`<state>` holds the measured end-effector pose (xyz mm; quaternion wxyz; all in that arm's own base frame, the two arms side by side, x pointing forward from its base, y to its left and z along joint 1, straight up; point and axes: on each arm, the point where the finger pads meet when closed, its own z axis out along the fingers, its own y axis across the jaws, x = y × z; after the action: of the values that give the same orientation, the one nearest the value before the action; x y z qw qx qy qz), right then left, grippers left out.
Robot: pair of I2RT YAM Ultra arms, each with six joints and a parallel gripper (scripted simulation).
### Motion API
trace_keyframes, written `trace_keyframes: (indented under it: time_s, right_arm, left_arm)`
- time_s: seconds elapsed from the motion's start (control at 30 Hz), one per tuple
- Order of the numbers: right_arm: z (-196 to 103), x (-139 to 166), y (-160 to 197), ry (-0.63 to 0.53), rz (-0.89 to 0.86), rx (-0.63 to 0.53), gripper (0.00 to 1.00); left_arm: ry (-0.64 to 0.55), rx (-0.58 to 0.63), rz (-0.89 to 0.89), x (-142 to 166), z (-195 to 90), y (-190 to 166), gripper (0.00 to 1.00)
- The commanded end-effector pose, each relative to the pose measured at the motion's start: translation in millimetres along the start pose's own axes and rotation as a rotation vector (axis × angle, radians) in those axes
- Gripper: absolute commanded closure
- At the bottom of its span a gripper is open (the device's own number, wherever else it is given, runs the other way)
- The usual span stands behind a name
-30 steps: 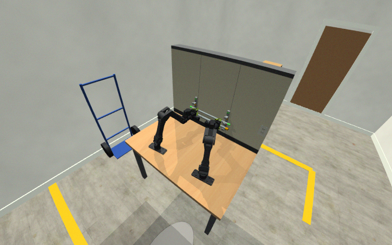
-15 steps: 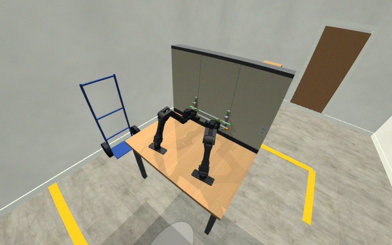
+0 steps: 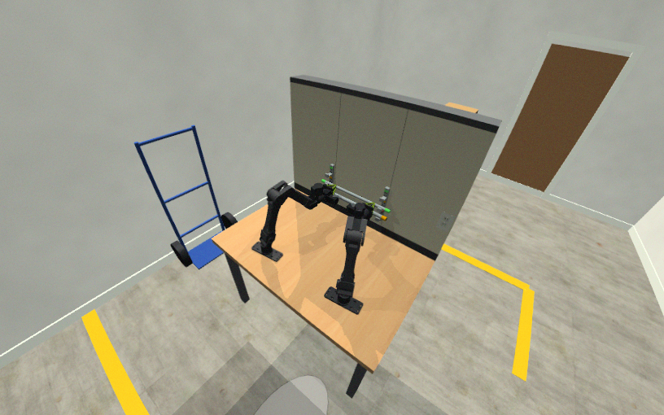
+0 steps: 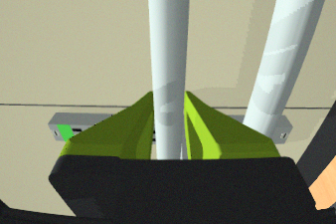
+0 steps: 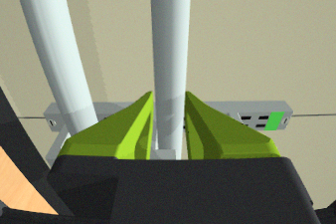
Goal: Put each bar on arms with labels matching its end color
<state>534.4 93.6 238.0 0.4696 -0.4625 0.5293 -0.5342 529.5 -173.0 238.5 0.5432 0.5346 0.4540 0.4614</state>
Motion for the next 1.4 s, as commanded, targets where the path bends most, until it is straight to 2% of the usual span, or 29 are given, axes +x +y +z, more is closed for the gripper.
trace_keyframes:
  time_s: [0.0, 0.53, 1.37]
  right_arm:
    - [7.3, 0.4, -0.8, 0.003, -0.003, -0.012, 0.78]
    - [7.3, 0.4, -0.5, 0.004, -0.003, -0.013, 1.00]
    - [12.6, 0.5, -0.6, 0.003, -0.004, -0.014, 1.00]
  left_arm:
    - [0.002, 0.016, 0.000, 2.8, 4.0, 0.4, 0.79]
    - [0.002, 0.016, 0.000, 2.8, 4.1, 0.5, 1.00]
    - [0.003, 0.017, 0.000, 2.9, 10.1, 0.2, 1.00]
